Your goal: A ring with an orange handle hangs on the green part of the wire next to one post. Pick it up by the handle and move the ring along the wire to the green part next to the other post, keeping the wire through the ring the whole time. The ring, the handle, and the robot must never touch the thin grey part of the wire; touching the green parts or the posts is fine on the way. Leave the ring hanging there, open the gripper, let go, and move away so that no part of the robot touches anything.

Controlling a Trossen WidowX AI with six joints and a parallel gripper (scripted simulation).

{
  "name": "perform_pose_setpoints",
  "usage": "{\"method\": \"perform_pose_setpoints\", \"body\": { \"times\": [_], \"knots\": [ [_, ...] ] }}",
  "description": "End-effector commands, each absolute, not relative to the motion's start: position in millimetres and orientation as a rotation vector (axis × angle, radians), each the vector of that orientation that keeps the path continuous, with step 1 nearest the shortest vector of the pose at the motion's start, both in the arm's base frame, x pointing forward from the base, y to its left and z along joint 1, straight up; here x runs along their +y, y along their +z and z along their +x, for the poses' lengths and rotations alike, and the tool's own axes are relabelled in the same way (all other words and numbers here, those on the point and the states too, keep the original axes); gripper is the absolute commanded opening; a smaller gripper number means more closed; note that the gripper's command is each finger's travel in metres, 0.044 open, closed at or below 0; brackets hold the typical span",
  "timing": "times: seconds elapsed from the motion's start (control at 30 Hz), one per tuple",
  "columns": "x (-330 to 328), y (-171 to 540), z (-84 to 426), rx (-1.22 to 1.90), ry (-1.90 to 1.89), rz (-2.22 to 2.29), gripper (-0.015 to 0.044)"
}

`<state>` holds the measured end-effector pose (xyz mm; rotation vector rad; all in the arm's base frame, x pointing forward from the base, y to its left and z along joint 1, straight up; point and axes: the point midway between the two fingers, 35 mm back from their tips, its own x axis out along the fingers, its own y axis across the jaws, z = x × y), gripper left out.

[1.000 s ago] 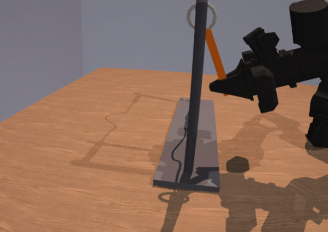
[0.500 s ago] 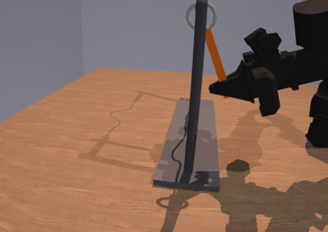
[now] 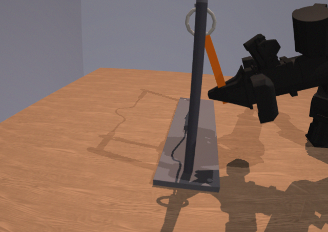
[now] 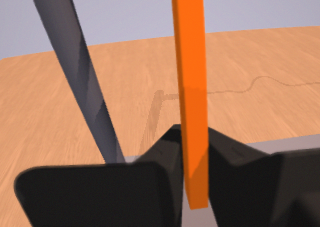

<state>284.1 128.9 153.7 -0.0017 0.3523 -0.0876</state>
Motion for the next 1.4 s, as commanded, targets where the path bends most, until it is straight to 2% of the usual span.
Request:
{"method": "perform_pose_setpoints", "body": {
  "times": [0.0, 0.47, 0.87, 1.37],
  "knots": [
    [128.2, 152.8, 283.9, 0.351, -0.092, 0.001, -0.0150],
    [128.2, 152.8, 283.9, 0.351, -0.092, 0.001, -0.0150],
    [129.1, 153.6, 282.4, 0.353, -0.088, -0.002, 0.0160],
    [133.0, 168.7, 239.0, 0.356, -0.092, 0.001, 0.0160]
  ]
}}
